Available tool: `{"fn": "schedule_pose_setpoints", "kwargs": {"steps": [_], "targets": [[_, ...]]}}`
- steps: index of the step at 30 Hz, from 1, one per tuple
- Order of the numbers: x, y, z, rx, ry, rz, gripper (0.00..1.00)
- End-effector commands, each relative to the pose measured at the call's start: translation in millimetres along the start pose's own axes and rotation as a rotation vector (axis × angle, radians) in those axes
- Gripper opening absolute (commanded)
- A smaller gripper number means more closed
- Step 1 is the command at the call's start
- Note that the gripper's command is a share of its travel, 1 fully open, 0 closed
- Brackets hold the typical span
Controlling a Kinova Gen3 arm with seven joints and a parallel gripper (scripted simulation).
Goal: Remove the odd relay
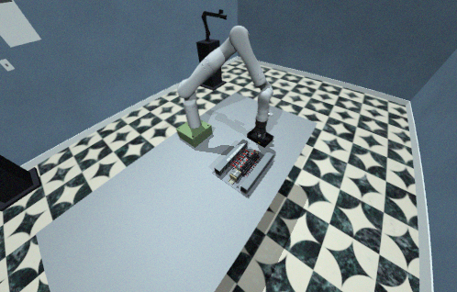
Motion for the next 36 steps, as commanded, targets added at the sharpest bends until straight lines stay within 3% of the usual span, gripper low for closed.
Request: {"fn": "schedule_pose_setpoints", "kwargs": {"steps": [1, 36], "targets": [[1.0, -0.2, 0.7, 0.000, 0.002, 0.001, 0.98], [6.1, -0.2, 0.7, 0.000, 0.002, 0.001, 0.98]]}}
Point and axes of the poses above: the point where the finger pads meet when closed, its own x axis back along the fingers, its own z axis across the jaws, y = z × x, the point moved 3 cm from there along x, back along the fingers, and after that the axes turned 8 degrees about x, right-handed, at the moved point
